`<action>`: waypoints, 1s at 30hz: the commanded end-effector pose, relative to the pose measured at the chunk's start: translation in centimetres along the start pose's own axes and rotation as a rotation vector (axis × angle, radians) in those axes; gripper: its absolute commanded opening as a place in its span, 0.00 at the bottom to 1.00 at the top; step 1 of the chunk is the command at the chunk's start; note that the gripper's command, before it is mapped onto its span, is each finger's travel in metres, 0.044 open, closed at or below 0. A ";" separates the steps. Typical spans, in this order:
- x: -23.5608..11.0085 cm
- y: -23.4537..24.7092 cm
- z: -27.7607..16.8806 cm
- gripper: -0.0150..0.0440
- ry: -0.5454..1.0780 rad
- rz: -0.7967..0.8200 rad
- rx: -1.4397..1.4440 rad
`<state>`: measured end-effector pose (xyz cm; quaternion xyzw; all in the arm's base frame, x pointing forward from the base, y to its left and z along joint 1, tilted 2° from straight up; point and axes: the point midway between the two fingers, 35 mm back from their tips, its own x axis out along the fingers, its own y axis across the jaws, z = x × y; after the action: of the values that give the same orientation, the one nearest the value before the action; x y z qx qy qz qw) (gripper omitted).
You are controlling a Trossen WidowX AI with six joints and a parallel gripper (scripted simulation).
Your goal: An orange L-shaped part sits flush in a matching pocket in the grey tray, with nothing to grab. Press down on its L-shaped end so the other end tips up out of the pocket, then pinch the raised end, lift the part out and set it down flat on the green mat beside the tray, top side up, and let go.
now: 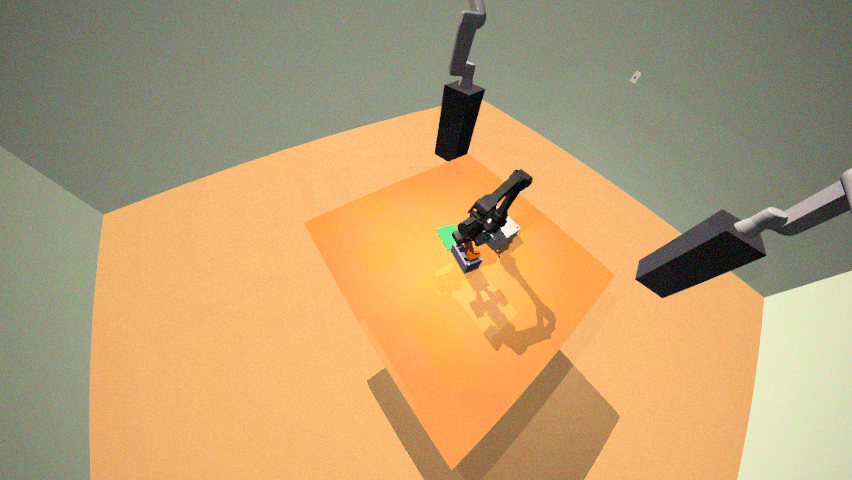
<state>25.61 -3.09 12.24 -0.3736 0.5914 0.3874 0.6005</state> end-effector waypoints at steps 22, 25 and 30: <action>-0.2 0.2 -6.3 0.25 -0.002 -0.005 -0.005; -0.2 0.2 -7.5 0.25 -0.001 -0.005 -0.005; -0.2 0.4 -9.6 0.25 0.000 -0.005 -0.005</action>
<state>21.92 -10.58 12.34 -0.3761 0.5892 0.3865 0.6017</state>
